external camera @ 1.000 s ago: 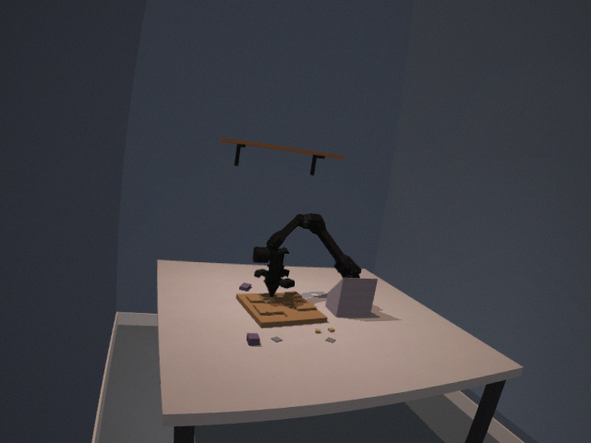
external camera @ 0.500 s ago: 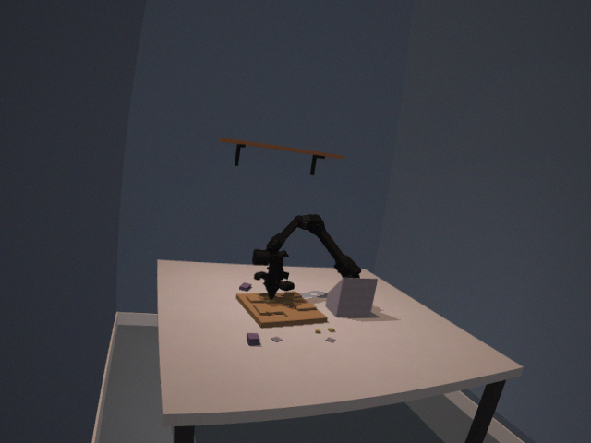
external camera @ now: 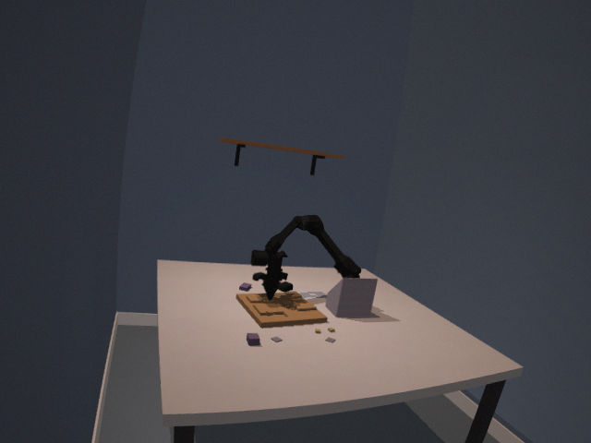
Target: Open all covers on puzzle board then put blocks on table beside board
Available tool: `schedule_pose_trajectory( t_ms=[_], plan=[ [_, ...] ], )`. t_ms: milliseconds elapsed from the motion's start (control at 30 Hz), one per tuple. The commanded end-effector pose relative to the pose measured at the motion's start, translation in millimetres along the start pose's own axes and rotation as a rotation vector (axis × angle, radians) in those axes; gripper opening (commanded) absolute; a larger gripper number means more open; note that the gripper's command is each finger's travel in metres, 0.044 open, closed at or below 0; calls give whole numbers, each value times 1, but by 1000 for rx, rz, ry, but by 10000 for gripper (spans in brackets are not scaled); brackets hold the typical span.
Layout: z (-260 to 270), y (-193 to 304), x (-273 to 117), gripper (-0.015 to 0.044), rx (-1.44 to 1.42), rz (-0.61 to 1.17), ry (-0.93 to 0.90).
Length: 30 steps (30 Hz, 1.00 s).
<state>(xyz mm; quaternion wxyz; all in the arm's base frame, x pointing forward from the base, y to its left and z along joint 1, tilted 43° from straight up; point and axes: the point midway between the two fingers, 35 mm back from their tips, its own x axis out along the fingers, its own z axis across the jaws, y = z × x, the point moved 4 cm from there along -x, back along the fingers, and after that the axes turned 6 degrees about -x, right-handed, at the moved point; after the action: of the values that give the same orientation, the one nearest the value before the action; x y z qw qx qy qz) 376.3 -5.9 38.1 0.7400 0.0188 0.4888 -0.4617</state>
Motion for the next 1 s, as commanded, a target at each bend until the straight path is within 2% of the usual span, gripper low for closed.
schedule_pose_trajectory(
  t_ms=[0,267,400,900,967],
  plan=[
    [1,4,2,0,-5,-6,-2],
    [1,4,2,0,-6,-6,-2],
    [1,4,2,0,-119,-6,-1],
    [1,4,-3,0,-1560,-5,3],
    [1,4,-4,0,-1674,-5,3]
  ],
)
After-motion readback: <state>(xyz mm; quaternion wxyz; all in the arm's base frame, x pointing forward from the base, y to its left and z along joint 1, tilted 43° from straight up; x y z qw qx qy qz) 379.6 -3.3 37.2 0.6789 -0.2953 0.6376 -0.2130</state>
